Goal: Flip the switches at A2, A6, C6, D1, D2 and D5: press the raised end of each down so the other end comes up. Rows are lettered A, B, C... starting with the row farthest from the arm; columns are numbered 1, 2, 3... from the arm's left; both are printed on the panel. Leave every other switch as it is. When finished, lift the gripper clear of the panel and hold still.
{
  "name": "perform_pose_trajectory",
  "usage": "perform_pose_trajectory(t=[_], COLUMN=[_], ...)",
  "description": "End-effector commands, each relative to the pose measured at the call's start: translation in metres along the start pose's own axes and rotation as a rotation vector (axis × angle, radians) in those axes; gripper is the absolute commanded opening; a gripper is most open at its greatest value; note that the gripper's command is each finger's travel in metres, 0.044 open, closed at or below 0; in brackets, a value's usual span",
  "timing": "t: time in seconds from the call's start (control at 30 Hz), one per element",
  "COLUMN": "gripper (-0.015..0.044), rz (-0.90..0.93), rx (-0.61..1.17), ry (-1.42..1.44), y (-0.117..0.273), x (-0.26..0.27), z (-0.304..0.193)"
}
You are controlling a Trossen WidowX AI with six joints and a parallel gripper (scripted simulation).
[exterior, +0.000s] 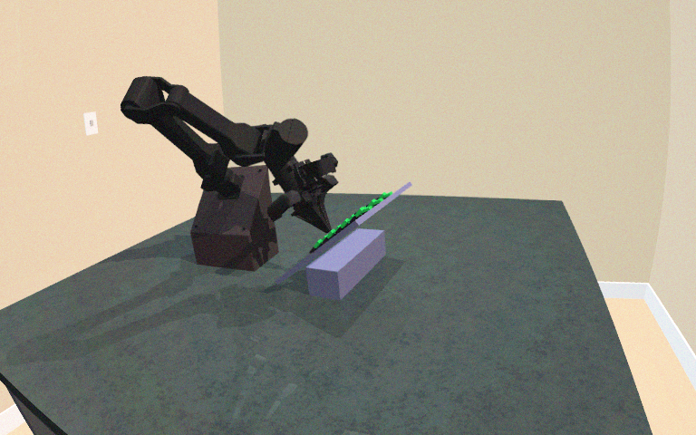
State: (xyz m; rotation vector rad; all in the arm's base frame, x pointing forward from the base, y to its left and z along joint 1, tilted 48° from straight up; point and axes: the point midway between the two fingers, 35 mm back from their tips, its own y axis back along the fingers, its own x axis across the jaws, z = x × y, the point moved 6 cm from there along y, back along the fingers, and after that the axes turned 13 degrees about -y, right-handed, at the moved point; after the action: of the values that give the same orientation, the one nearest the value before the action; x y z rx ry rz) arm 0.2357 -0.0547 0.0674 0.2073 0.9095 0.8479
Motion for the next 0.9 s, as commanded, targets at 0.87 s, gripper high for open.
perform_pose_trajectory(t=[0.87], gripper=[0.0000], rz=[0.002], rx=[-0.003], ry=[0.004], y=[-0.0029], x=[0.0001], z=[0.0010])
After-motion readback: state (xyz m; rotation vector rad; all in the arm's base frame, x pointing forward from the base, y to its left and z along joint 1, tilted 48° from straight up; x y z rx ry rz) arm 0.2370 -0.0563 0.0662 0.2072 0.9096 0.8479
